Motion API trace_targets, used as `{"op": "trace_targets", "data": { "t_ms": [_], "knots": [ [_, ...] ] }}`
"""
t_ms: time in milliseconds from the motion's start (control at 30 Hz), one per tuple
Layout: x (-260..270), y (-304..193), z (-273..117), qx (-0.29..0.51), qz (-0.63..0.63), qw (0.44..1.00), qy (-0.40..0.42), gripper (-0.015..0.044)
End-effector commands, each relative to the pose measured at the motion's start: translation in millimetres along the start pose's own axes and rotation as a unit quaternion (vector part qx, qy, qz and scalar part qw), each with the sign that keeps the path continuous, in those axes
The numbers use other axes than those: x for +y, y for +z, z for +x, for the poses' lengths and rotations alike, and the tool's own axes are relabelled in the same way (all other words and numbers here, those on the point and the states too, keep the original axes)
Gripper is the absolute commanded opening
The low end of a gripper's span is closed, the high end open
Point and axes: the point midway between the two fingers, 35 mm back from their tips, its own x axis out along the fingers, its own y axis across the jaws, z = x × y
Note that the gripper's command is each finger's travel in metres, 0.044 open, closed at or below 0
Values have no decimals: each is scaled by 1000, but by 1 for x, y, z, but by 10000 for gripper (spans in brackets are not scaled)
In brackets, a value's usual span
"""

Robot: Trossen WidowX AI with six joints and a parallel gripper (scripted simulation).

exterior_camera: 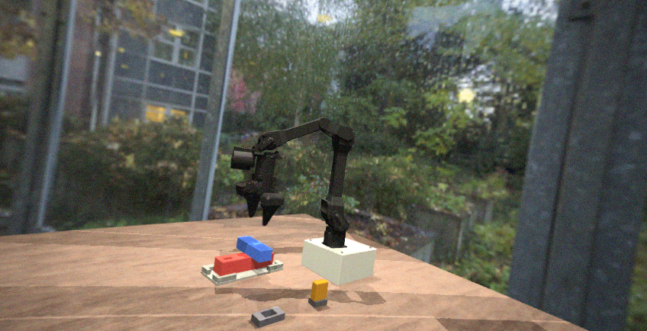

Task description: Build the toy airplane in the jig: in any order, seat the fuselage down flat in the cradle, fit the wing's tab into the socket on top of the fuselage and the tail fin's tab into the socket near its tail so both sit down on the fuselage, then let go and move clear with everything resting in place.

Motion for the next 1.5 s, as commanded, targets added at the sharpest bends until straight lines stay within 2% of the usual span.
{"op": "trace_targets", "data": {
  "t_ms": [0,100,367,800,933,1100,1467],
  "knots": [
    [-1,2,-1,-3,-14,1000,-2,440],
    [17,6,-1,-6,-13,1000,0,440],
    [120,8,-2,-14,-9,1000,15,440],
    [251,-69,1,0,-14,1000,9,440],
    [257,-74,4,0,-14,1000,8,440],
    [257,-74,57,0,-14,1000,8,440],
    [258,-74,76,0,-14,1000,8,440]
  ]
}}
